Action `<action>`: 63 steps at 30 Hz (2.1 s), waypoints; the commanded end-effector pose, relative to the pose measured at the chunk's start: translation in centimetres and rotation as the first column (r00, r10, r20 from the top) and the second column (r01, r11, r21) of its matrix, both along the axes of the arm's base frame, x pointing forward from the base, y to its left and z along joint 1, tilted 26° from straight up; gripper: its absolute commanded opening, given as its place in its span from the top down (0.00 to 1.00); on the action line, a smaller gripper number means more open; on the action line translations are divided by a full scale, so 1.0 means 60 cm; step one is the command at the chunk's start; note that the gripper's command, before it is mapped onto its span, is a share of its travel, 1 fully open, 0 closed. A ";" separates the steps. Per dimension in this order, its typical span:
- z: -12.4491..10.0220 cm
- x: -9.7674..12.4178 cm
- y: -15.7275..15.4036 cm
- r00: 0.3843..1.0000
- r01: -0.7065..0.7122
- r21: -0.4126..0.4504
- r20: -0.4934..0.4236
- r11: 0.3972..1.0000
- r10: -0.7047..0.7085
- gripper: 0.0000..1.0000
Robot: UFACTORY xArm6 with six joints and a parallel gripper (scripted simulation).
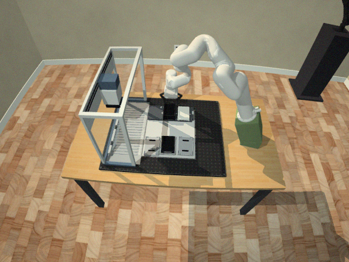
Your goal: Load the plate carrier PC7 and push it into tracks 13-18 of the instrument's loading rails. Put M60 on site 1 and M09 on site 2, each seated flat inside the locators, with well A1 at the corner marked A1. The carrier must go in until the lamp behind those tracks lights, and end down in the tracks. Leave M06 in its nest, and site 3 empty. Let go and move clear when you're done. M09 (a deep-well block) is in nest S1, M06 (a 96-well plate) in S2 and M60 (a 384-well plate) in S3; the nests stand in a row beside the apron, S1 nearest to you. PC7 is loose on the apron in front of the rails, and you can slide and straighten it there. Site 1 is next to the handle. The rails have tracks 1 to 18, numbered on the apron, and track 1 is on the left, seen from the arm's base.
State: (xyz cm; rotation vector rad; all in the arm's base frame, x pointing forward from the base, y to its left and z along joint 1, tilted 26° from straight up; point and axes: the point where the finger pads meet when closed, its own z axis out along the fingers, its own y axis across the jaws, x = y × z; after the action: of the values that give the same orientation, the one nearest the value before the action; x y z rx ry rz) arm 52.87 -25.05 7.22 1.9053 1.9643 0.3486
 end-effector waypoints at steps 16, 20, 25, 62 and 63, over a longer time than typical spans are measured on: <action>-0.013 0.009 -0.003 1.000 0.000 -0.002 0.003 1.000 0.000 0.00; -0.014 0.010 -0.003 1.000 0.000 -0.002 0.003 1.000 0.000 0.00; -0.014 0.010 -0.003 1.000 0.000 -0.002 0.003 1.000 0.000 0.00; -0.017 0.010 0.022 1.000 0.000 -0.001 0.003 1.000 0.000 0.00; -0.017 0.010 0.023 1.000 0.000 -0.001 0.003 1.000 0.000 0.00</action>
State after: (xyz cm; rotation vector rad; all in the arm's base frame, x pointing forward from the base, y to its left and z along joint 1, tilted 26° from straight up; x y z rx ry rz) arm 53.35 -23.73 6.04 1.9051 1.9642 0.3490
